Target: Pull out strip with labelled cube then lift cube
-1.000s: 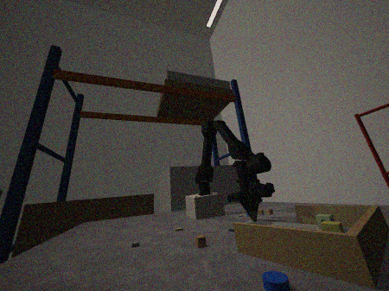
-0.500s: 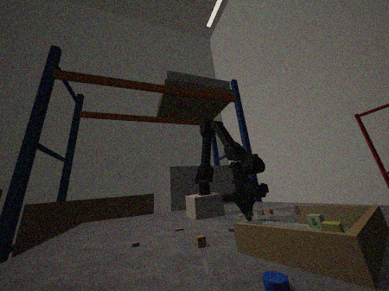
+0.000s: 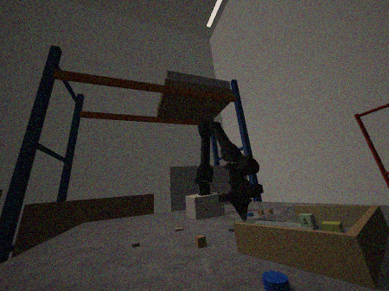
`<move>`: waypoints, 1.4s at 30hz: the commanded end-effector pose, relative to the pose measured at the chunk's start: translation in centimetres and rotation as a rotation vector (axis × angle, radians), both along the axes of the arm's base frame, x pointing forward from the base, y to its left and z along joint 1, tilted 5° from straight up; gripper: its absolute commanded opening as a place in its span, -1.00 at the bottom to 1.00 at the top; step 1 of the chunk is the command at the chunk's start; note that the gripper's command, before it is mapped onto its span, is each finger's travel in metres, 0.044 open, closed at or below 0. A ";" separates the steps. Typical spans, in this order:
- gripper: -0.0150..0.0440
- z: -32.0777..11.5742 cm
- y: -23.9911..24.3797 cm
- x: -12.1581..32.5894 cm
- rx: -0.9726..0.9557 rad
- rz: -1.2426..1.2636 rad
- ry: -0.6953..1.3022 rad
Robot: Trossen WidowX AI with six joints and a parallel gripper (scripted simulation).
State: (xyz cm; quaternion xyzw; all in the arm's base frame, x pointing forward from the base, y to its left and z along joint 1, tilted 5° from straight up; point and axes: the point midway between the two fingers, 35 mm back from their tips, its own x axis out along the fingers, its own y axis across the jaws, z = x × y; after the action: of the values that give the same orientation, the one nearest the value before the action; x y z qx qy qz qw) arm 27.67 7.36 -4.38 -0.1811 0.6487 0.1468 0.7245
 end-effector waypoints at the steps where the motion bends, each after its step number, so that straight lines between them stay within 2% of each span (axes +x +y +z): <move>1: -0.49 -0.5 -0.6 -1.3 -0.008 -0.002 0.025; 42: -0.49 -0.9 -3.5 -6.5 -0.010 -0.002 0.029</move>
State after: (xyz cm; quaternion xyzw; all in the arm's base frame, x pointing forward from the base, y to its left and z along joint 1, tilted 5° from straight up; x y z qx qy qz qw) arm 22.48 4.41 -4.81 -0.1826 0.6486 0.1461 0.7243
